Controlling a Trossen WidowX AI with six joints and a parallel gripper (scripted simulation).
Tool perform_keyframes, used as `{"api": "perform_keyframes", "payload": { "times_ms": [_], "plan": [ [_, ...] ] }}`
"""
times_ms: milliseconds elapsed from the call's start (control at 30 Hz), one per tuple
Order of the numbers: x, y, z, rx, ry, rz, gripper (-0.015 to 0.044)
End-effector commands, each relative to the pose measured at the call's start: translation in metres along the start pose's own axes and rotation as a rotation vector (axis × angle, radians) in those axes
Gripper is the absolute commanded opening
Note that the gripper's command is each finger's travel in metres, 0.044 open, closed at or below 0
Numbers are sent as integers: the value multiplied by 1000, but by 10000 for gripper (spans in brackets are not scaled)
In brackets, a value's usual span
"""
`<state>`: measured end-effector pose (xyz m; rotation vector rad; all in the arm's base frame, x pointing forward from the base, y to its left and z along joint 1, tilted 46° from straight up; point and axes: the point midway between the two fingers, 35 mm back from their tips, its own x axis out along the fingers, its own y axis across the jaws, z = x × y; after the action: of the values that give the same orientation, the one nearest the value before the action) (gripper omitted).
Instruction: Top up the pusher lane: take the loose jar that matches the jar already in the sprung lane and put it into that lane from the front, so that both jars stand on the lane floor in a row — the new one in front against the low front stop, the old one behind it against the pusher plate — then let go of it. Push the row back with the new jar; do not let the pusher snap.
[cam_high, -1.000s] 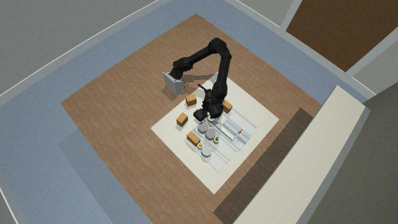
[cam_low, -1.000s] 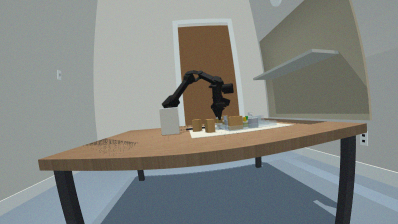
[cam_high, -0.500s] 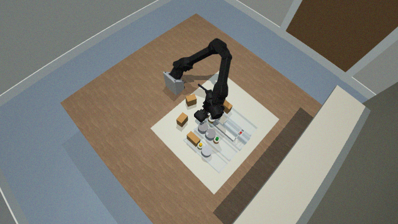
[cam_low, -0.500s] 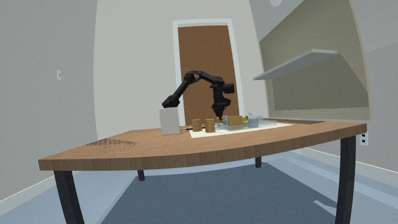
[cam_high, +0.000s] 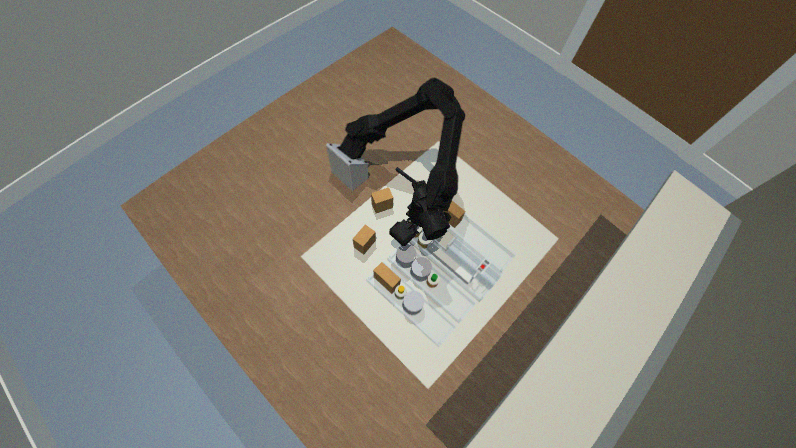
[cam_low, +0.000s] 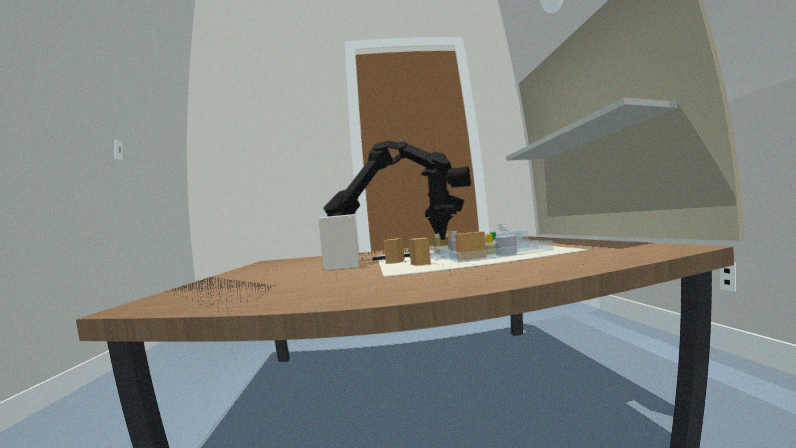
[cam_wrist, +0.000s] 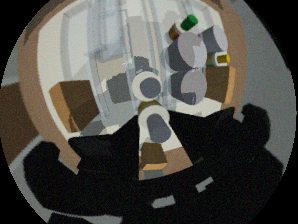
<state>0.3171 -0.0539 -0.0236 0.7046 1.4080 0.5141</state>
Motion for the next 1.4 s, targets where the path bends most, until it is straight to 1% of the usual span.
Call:
{"api": "perform_keyframes", "payload": {
  "times_ms": [0,1367],
  "plan": [
    [-3,1,9,-9,-23,3,0],
    [-7,3,25,-10,-24,3,0]
  ]
}}
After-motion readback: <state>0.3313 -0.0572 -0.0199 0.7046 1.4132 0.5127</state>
